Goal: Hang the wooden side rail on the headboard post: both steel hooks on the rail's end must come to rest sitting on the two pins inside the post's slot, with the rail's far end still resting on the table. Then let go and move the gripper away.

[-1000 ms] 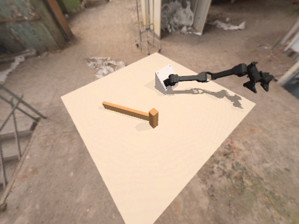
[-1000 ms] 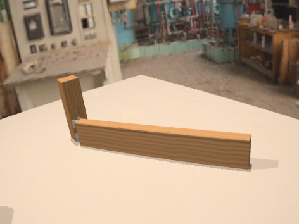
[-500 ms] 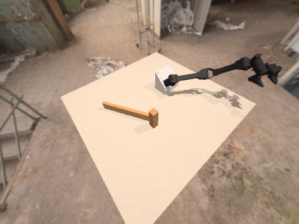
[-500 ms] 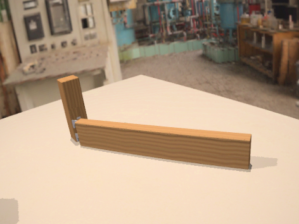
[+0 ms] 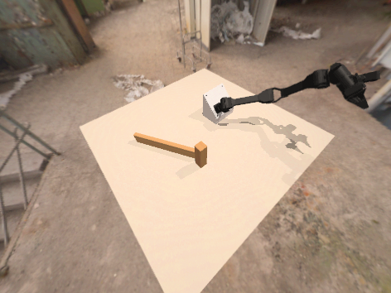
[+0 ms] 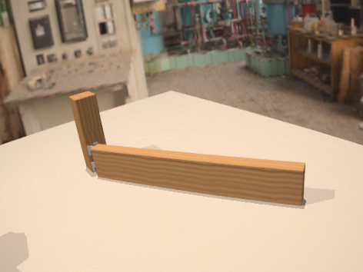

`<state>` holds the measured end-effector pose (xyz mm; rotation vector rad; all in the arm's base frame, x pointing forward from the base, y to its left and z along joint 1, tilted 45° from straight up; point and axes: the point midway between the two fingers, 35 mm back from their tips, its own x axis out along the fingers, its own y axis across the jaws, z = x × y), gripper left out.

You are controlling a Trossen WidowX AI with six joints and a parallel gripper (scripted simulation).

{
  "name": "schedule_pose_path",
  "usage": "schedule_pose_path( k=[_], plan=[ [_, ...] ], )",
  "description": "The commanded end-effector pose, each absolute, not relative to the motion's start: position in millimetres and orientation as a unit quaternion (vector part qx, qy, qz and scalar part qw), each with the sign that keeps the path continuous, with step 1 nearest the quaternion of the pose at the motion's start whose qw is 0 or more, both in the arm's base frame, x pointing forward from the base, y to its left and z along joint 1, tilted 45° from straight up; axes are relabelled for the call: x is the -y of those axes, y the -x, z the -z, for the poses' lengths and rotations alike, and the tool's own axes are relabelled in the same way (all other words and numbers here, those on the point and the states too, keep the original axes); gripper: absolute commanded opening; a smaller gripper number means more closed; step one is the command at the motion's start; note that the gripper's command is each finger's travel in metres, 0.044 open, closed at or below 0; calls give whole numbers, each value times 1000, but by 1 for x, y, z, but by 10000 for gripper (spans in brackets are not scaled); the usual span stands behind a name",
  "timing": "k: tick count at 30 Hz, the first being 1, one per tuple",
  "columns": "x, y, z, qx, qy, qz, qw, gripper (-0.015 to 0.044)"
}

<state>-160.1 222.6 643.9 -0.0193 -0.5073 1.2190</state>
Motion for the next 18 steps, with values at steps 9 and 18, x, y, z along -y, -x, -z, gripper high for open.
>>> schedule_pose_path(
  k=[9, 18],
  plan=[
    [-152, 10, -662, 44, -305, -544, 781, 440],
    [-117, -68, -643, -24, -452, -483, 750, 440]
  ],
)
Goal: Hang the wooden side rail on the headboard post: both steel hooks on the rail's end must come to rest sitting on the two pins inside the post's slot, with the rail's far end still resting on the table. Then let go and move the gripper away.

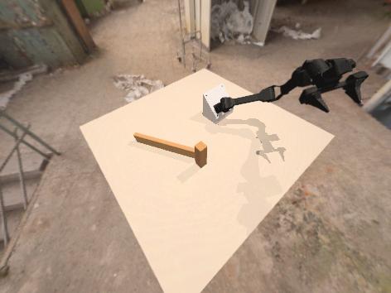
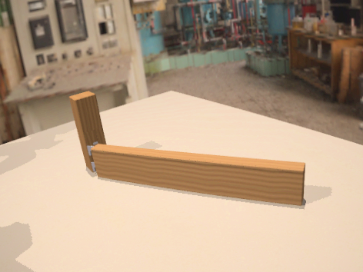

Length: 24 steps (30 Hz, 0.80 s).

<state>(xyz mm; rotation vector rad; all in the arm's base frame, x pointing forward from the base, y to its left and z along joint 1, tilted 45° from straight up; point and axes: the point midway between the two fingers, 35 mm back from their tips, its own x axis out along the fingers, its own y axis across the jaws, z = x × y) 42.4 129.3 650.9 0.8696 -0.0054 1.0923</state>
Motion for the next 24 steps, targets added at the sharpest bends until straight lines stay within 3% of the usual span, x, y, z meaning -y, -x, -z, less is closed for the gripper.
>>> schedule_pose_path(
  k=[1, 12, 24],
  plan=[
    [-114, -77, -640, -36, -469, -477, 743, 440],
    [-68, -190, -572, -174, -670, -367, 622, 440],
    [-45, -284, -444, -335, -848, -167, 376, 440]
  ],
)
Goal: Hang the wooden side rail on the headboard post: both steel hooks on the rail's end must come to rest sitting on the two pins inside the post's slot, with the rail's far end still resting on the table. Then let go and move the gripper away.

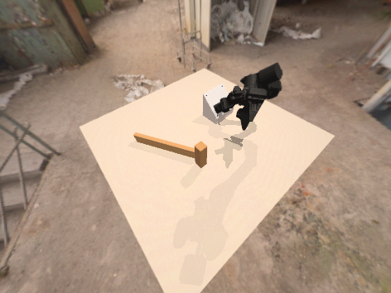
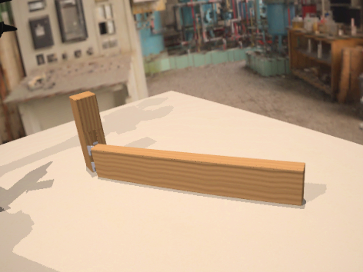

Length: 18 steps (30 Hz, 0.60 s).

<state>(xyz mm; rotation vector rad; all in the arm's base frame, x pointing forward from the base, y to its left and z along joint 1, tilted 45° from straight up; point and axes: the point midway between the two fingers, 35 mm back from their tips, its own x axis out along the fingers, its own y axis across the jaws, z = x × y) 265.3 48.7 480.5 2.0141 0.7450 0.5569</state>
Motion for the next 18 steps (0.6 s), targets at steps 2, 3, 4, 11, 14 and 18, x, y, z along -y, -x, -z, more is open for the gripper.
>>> schedule_pose_path(
  k=[2, 3, 4, 11, 14, 18],
  plan=[
    [-44, -294, -419, -356, -867, -126, 325, 440],
    [-44, -298, -407, -365, -875, -105, 300, 440],
    [-43, -302, -394, -374, -882, -83, 274, 440],
    [-47, -314, -302, -417, -902, 80, 79, 440],
    [-51, -311, -262, -424, -892, 154, -7, 440],
    [-58, -300, -212, -420, -863, 253, -119, 440]
  ],
)
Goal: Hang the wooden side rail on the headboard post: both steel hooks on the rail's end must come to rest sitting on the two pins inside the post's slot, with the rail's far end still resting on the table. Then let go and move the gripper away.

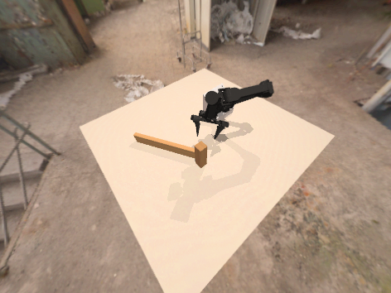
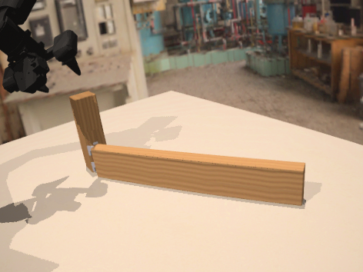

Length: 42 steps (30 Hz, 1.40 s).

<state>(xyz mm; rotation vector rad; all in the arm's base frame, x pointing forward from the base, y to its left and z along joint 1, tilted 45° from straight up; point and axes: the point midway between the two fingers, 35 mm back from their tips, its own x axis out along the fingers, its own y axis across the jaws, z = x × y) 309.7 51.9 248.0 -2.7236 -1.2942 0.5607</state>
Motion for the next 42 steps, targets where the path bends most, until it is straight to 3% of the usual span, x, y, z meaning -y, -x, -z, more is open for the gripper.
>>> schedule_pose_path(
  k=[1, 7, 31, 42],
  plan=[
    [-61, -295, -201, 417, 853, -278, 146, 440],
    [-71, -272, -152, 392, 794, -384, 262, 440],
    [-71, -272, -152, 392, 794, -384, 262, 440],
    [-60, -301, -161, 452, 781, -407, 141, 440]
  ],
)
